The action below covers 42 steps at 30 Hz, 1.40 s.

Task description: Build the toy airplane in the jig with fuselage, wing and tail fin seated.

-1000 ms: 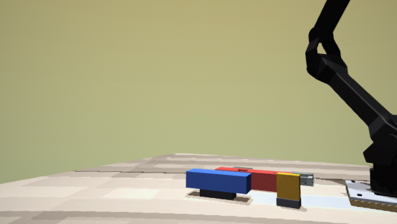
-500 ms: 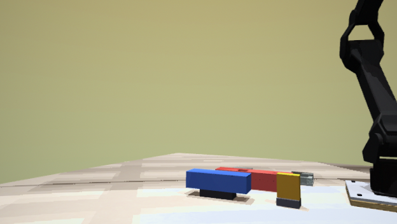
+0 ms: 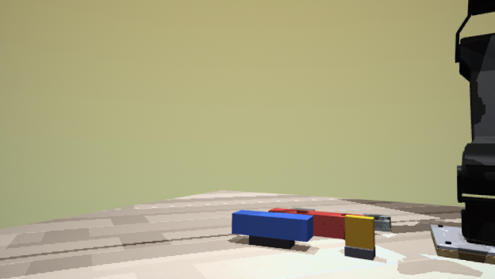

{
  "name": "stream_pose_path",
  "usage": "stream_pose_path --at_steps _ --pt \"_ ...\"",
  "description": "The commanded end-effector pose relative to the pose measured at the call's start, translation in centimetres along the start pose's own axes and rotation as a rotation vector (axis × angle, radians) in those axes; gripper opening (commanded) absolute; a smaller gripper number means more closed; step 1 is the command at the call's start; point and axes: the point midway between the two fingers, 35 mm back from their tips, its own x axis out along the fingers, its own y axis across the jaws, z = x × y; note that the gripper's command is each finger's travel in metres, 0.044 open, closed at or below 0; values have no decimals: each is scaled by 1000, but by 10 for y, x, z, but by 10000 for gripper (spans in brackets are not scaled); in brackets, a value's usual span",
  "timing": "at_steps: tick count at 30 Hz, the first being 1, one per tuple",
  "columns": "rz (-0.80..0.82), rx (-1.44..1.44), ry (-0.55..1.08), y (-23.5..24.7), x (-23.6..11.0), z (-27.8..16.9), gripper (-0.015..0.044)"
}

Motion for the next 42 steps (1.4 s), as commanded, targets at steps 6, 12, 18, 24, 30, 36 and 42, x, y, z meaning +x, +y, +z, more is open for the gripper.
stream_pose_path --at_steps 6,12,18,24,30,36,42 --pt "182 125 437 60 9 -137 440" --pt "227 271 775 83 -23 -235 440" --pt "198 463 1125 94 -85 -321 440" --pt "119 689 1485 107 -168 -383 440" --pt "-26 952 1838 119 -261 -414 440" --pt "-257 1276 2194 135 -357 -411 440" --pt "-370 1417 2324 142 -391 -401 440"
